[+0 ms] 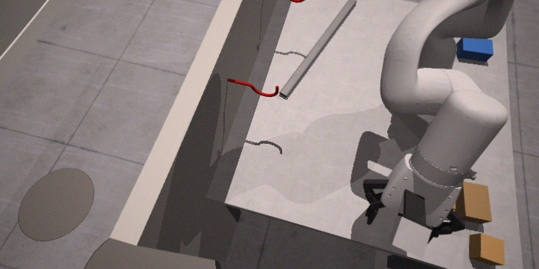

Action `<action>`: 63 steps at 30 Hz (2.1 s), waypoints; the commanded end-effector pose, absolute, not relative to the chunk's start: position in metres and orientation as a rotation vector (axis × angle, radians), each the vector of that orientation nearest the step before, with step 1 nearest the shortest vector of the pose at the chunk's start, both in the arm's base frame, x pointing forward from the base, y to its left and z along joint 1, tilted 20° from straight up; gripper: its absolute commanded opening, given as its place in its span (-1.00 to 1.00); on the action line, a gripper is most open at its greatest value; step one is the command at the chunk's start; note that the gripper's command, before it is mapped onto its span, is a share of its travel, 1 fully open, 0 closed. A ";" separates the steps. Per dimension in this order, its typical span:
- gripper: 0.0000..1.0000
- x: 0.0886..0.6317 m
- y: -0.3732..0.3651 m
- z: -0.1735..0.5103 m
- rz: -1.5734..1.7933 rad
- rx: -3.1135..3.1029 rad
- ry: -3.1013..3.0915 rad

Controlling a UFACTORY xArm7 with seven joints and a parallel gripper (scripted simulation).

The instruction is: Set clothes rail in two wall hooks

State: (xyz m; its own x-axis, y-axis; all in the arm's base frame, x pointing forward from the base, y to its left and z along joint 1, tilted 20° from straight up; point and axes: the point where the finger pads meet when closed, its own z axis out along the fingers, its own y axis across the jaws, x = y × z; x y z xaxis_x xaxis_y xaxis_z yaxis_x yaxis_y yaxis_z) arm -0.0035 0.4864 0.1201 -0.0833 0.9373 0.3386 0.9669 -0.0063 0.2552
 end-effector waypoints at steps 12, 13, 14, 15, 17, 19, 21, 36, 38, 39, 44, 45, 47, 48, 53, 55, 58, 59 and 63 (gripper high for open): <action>1.00 -0.004 0.488 0.122 -0.662 -2.075 -2.162; 1.00 -0.004 0.488 0.122 -0.662 -2.075 -2.162; 1.00 -0.004 0.488 0.122 -0.662 -2.075 -2.162; 1.00 -0.004 0.488 0.122 -0.662 -2.075 -2.162; 1.00 -0.004 0.488 0.122 -0.662 -2.075 -2.162; 1.00 0.005 0.487 0.126 -0.671 -2.146 -2.089; 1.00 0.014 0.487 0.130 -0.678 -2.215 -2.014; 1.00 0.069 0.478 0.152 -0.693 -2.375 -1.823; 1.00 0.078 0.476 0.155 -0.693 -2.375 -1.823; 1.00 0.078 0.476 0.155 -0.693 -2.375 -1.823; 1.00 0.100 0.469 0.164 -0.703 -2.507 -1.640; 1.00 0.104 0.468 0.166 -0.703 -2.507 -1.640; 1.00 0.113 0.465 0.169 -0.703 -2.507 -1.640; 1.00 0.117 0.464 0.170 -0.703 -2.507 -1.640; 1.00 0.125 0.460 0.174 -0.707 -2.562 -1.554; 1.00 0.134 0.456 0.177 -0.710 -2.614 -1.466; 1.00 0.147 0.450 0.182 -0.711 -2.624 -1.449; 1.00 0.151 0.449 0.184 -0.711 -2.624 -1.449; 1.00 0.162 0.443 0.188 -0.714 -2.673 -1.358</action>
